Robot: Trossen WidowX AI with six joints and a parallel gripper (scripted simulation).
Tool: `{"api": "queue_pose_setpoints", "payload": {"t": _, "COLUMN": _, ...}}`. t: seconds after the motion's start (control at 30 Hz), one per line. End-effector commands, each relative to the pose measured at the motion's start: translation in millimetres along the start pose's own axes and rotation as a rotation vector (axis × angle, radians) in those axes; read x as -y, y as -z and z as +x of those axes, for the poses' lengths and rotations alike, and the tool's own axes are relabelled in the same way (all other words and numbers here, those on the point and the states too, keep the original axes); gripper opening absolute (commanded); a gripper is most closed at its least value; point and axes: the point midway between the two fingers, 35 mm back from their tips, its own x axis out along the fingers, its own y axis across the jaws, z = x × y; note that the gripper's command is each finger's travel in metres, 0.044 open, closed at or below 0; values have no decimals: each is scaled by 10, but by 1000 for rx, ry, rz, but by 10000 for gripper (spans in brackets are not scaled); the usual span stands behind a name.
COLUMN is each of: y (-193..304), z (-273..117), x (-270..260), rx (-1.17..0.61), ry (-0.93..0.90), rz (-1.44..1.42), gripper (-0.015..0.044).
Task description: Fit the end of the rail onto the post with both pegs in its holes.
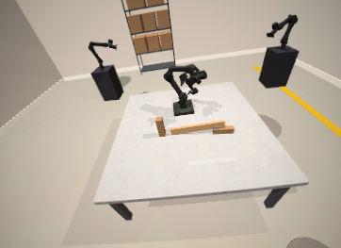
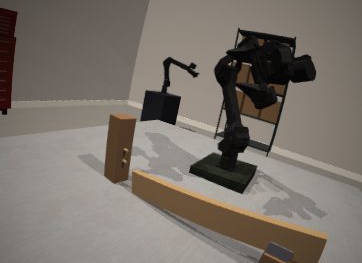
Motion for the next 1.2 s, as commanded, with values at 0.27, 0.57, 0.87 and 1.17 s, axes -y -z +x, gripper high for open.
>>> {"api": "queue_pose_setpoints", "payload": {"t": 0.27, "y": 155, "z": 415, "x": -542, "rx": -281, "ry": -264, "rz": -311, "gripper": 440}}
{"api": "queue_pose_setpoints", "payload": {"t": 0.57, "y": 564, "z": 1107, "x": -1192, "rx": -441, "ry": -863, "rz": -754, "gripper": 440}}
{"api": "queue_pose_setpoints", "payload": {"t": 0.87, "y": 921, "z": 1544, "x": -1437, "rx": -314, "ry": -1231, "rz": -840, "gripper": 440}}
{"api": "queue_pose_setpoints", "payload": {"t": 1.17, "y": 1278, "z": 1914, "x": -1578, "rx": -76, "ry": -1444, "rz": -824, "gripper": 440}}
